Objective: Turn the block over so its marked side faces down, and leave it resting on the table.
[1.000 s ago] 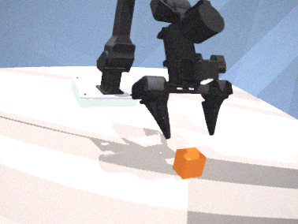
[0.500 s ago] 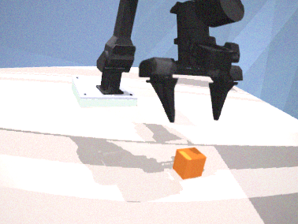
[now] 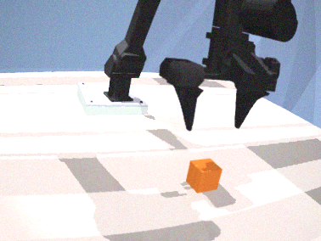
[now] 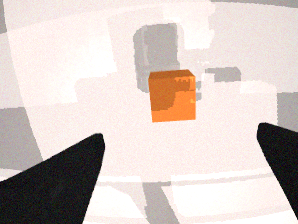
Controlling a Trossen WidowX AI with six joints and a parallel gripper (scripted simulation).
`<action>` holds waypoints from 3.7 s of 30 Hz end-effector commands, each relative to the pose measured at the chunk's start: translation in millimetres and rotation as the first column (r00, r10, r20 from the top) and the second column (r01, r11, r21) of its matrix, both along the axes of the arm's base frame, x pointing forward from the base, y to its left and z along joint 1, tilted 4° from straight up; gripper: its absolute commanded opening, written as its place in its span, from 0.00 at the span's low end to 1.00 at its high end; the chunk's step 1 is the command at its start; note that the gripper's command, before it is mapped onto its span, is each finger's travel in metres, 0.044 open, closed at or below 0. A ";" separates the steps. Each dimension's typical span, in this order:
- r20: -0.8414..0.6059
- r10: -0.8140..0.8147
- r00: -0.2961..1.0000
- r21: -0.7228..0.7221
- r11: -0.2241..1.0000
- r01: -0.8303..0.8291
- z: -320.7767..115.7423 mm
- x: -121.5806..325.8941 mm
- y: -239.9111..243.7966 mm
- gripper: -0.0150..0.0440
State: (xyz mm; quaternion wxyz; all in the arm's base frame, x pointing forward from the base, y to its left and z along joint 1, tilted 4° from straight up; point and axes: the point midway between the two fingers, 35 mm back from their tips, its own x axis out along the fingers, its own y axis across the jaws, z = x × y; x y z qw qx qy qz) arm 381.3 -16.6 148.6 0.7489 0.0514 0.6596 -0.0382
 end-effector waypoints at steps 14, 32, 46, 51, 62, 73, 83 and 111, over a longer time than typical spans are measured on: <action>-0.013 0.004 1.000 0.005 1.000 -0.004 -47.6 6.5 0.8 1.00; -0.013 0.004 1.000 0.005 1.000 -0.004 -74.5 9.8 1.2 1.00; -0.014 0.004 1.000 0.005 1.000 -0.004 -80.1 10.1 1.3 0.60; -0.014 0.004 1.000 0.005 1.000 -0.004 -80.1 10.1 1.3 0.51; -0.014 0.004 1.000 0.005 1.000 -0.004 -80.1 10.1 1.3 0.39; -0.013 0.004 1.000 0.005 1.000 -0.004 -50.2 6.8 0.8 0.25; 0.065 0.004 0.998 -0.006 1.000 -0.004 -53.5 9.1 0.8 0.25; 0.448 0.005 0.894 -0.051 0.998 0.021 -59.9 5.1 1.5 0.25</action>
